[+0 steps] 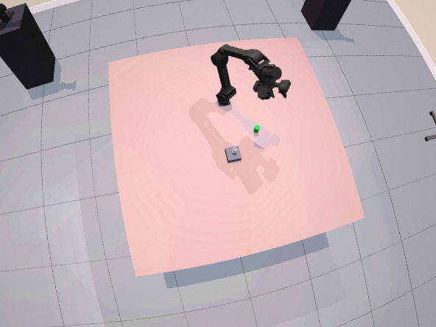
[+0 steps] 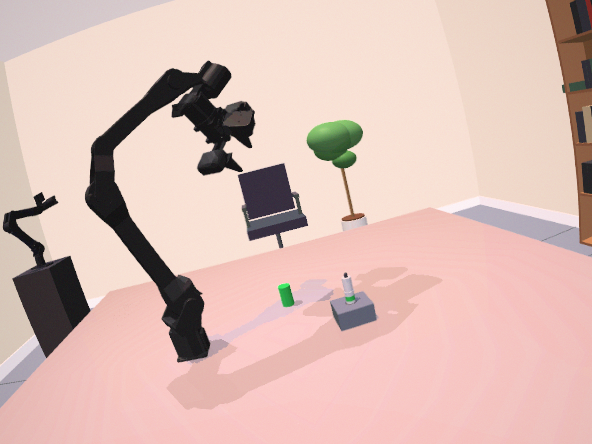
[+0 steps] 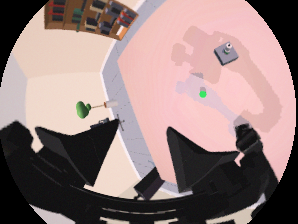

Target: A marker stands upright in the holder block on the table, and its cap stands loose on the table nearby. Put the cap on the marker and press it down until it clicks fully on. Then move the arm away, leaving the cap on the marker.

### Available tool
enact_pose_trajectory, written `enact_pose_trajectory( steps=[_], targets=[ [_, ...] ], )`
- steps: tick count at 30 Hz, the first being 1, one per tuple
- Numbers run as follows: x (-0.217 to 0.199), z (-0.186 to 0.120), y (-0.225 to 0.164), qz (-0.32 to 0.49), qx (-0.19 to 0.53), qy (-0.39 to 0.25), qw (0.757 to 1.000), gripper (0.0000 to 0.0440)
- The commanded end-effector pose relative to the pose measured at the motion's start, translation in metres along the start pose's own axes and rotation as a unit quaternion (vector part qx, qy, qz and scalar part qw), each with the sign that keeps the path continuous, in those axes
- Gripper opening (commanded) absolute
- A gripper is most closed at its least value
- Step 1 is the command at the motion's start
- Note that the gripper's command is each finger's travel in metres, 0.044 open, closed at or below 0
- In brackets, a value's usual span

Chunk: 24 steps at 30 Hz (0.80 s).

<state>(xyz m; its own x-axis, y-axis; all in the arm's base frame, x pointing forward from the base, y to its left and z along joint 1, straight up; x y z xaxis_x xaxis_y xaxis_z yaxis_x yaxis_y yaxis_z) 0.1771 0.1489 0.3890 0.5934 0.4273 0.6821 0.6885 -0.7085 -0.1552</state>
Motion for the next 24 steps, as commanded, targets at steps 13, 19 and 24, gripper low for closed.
enact_pose_trajectory(
  steps=[13, 19, 24],
  targets=[
    [-0.009, 0.041, 0.007, 0.023, 0.011, -0.088, 0.996, 0.0322],
    [-0.012, 0.055, 0.011, 0.031, 0.011, -0.117, 0.993, 0.0322],
    [-0.016, 0.065, 0.016, 0.038, 0.009, -0.141, 0.989, 0.0322]
  ],
)
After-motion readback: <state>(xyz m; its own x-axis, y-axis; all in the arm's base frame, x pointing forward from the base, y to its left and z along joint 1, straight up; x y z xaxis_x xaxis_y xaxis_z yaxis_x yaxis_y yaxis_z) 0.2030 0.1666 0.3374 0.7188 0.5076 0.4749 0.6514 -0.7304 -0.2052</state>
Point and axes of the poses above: the point midway between the two fingers, 35 mm back from their tips, its own z axis out along the fingers, its own x axis across the jaws, y = z × x, the point moved 3 cm from there along -z, back along the fingers, and after that the axes turned 9 degrees about z, right-handed, at the moved point
